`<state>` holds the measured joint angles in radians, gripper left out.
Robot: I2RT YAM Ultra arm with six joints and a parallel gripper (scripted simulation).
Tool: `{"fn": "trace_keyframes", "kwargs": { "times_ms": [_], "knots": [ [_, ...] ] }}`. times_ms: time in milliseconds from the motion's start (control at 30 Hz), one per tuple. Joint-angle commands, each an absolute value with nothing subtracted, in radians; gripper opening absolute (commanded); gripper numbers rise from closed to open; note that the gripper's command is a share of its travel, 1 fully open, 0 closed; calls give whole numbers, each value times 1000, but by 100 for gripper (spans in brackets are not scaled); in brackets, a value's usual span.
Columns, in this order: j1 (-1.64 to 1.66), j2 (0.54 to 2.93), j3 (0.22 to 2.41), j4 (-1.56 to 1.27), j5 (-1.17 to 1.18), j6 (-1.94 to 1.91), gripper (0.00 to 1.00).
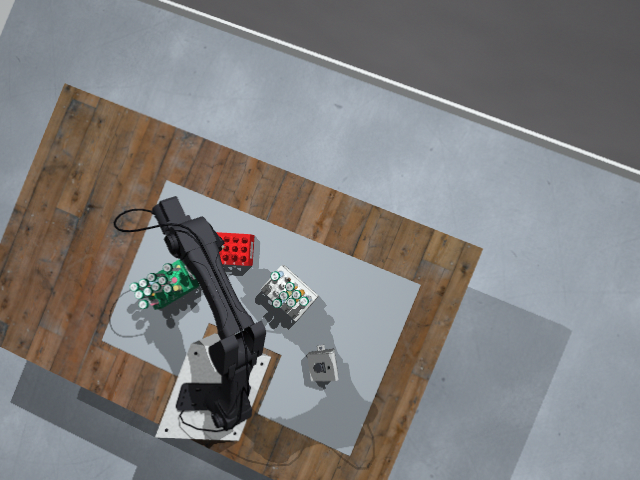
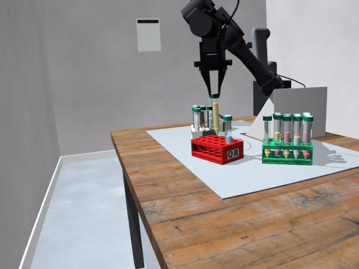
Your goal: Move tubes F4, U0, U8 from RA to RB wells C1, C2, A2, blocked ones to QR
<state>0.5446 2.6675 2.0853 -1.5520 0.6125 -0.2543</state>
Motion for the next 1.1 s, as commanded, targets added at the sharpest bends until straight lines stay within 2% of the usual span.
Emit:
{"fn": "trace_keyframes", "kwargs": {
  "times_ms": [0,400,1067],
  "knots": [
    [585,2621,2112,-1571,595,-245,0],
    [583,2607,2096,-1571,596,-245,0],
    [609,2511,1875,-1506,579,-210,0]
  ]
}}
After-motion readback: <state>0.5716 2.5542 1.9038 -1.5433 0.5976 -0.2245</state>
